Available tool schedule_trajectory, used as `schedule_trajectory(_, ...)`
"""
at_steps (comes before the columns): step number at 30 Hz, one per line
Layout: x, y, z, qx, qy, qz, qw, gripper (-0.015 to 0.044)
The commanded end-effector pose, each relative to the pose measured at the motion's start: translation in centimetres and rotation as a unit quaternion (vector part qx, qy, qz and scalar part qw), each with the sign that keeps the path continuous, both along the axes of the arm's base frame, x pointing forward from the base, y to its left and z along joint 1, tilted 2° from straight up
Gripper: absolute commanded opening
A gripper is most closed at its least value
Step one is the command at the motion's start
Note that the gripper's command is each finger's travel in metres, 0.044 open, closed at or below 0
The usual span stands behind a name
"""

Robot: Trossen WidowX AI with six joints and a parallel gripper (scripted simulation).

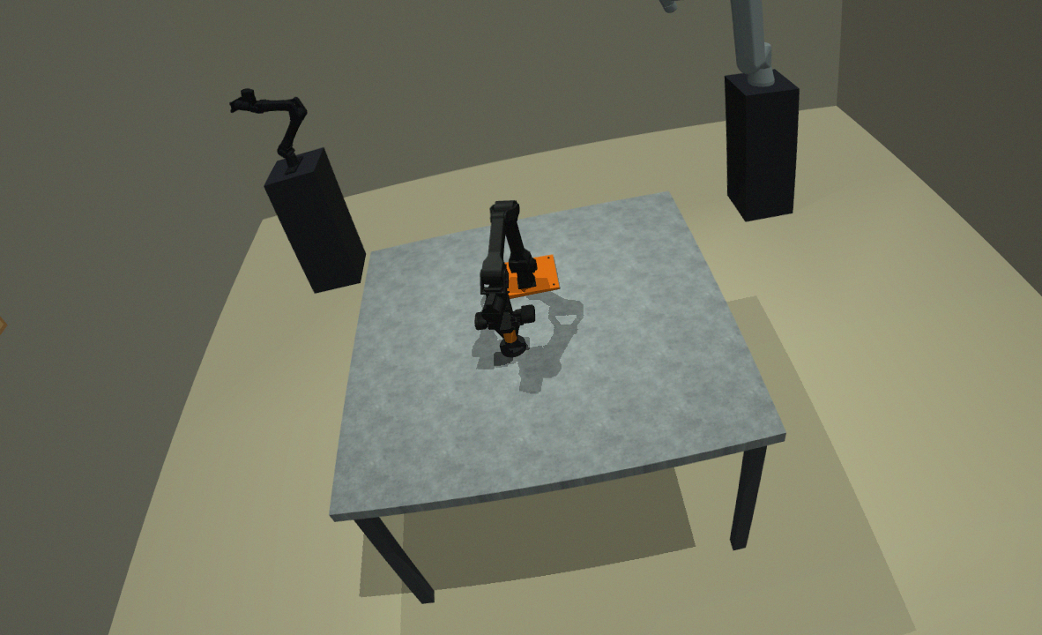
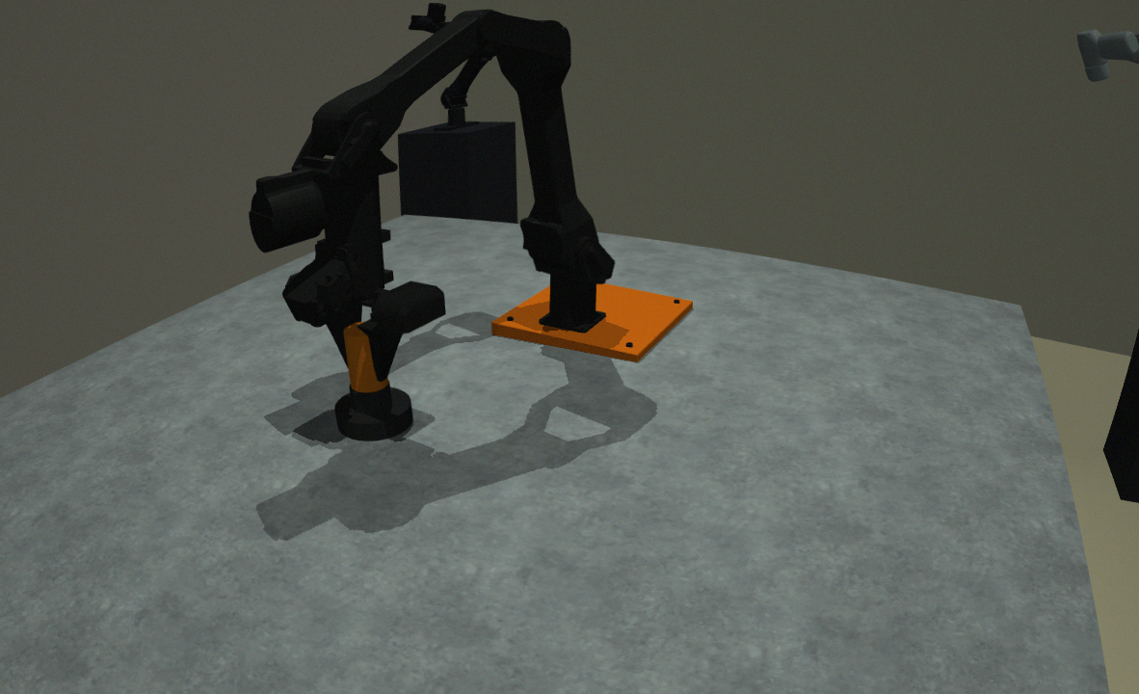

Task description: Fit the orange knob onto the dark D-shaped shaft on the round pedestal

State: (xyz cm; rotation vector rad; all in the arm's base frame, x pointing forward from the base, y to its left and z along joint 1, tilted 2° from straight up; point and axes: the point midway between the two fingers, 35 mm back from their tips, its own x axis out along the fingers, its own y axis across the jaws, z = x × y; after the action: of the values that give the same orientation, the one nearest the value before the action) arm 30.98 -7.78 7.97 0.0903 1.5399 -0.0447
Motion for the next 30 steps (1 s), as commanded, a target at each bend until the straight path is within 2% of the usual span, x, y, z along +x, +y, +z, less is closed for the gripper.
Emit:
schedule_trajectory(1, 0.0, 0.0, 0.0, 0.0, -0.001, 0.0, 1.0, 0.0263)
schedule_trajectory(8, 0.0, 0.0, 0.0, 0.0, -0.001, 0.0, 1.0, 0.044)
schedule_trajectory(14, 0.1, 0.0, 0.3, 0.0, -0.001, 0.0, 1.0, 0.044)
schedule_trajectory(22, -0.2, -0.3, 9.3, 0.0, 0.0, 0.0, 1.0, 0.044)
schedule_trajectory(30, -0.1, -0.4, 9.5, 0.0, 0.0, 0.0, 1.0, 0.044)
